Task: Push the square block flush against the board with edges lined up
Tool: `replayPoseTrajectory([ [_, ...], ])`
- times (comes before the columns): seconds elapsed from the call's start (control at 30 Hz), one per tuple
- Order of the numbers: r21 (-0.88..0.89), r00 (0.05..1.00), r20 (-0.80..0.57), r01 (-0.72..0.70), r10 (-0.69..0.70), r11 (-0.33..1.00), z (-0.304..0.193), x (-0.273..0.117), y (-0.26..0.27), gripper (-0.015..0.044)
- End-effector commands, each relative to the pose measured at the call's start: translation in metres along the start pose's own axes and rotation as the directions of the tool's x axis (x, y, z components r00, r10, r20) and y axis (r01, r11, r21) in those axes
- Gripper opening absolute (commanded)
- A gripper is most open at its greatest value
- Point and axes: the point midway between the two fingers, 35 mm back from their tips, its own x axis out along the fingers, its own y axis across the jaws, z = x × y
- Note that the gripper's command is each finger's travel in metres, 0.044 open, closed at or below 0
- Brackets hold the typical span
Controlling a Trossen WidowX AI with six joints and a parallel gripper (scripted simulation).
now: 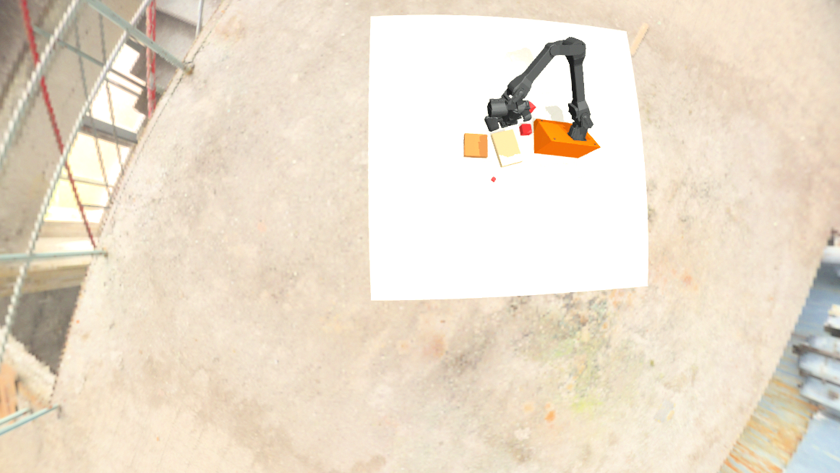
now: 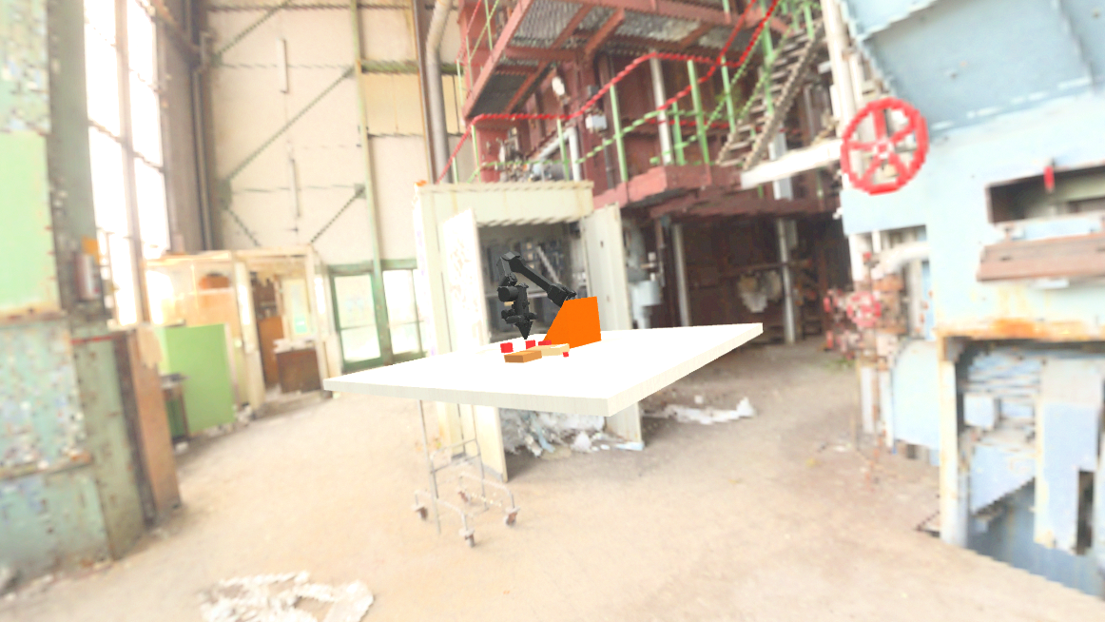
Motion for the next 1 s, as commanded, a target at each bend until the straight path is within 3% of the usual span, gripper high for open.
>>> replayPoseTrajectory([
  [0.0, 0.058, 1.000, 0.026, 0.016, -0.017, 0.998, 0.011, 0.002, -0.002, 0.0000],
  [0.17, 0.058, 1.000, 0.026, 0.016, -0.017, 0.998, 0.011, 0.004, -0.002, 0.0000],
  [0.37, 0.057, 0.999, 0.030, 0.017, -0.018, 0.998, 0.013, 0.056, -0.004, 0.0000],
  [0.97, 0.056, 0.999, 0.028, 0.016, -0.017, 0.998, 0.000, 0.056, -0.002, 0.0000],
])
